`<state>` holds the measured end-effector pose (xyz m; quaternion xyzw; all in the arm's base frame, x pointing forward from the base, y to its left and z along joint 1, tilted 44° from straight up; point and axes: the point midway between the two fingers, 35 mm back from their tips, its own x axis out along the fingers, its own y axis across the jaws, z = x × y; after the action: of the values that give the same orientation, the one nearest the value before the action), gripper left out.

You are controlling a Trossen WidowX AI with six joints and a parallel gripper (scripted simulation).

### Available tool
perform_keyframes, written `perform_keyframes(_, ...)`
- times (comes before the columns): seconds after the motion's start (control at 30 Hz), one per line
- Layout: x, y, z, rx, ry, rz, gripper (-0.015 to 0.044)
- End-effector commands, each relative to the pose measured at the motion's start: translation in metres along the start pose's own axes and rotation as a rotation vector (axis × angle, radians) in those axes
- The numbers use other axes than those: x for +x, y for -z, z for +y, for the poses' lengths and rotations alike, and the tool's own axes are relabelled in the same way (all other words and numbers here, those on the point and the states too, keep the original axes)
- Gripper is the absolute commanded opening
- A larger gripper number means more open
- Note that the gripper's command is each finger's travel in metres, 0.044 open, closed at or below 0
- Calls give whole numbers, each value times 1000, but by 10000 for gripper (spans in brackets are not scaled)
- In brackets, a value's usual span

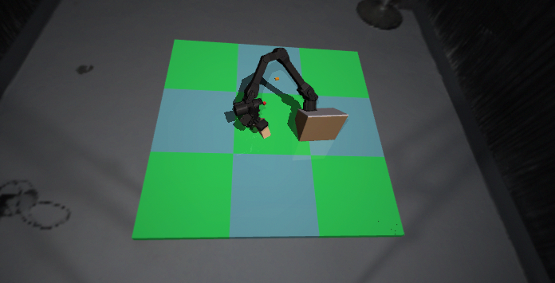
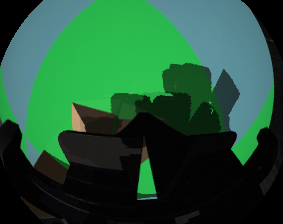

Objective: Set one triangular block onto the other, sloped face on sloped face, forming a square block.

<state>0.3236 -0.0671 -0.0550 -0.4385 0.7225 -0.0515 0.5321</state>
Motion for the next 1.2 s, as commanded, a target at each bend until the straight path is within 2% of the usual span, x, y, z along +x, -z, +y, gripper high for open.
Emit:
perform_keyframes(0.0,9,2,1,-7,2,9,0)
perform_keyframes(0.33,23,4,1,-7,4,11,0)
perform_keyframes(1.17,18,33,0,-9,4,12,0)
